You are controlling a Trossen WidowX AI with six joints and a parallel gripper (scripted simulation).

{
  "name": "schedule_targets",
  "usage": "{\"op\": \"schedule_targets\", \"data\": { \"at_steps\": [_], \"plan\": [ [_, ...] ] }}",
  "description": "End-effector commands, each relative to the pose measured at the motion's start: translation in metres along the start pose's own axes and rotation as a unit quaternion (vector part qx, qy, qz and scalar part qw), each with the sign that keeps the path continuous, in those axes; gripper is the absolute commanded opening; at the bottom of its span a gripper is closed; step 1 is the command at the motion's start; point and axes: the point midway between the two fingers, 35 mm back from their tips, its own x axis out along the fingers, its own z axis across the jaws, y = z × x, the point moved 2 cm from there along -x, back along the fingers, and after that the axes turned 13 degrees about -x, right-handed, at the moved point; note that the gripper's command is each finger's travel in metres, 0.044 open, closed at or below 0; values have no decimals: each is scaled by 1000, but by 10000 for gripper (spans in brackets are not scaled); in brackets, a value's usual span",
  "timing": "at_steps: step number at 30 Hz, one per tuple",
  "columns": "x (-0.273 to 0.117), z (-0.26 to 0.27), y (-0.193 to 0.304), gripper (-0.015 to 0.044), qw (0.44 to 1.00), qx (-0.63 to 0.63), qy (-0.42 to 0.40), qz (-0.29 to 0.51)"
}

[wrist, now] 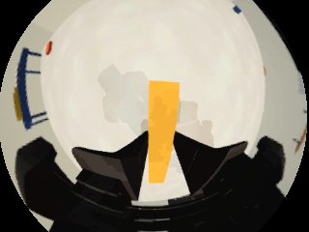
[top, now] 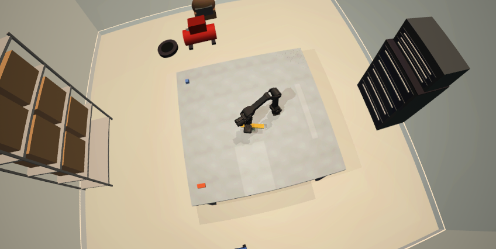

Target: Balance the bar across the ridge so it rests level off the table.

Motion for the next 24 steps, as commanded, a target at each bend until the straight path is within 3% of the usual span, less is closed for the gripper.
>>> {"op": "schedule_targets", "data": {
  "at_steps": [1, 7, 24],
  "plan": [
    [0, 0, 0, 26, 1000, 0, 0, 0],
    [0, 0, 0, 167, 1000, 0, 0, 0],
    [0, 0, 0, 168, 1000, 0, 0, 0]
  ]
}}
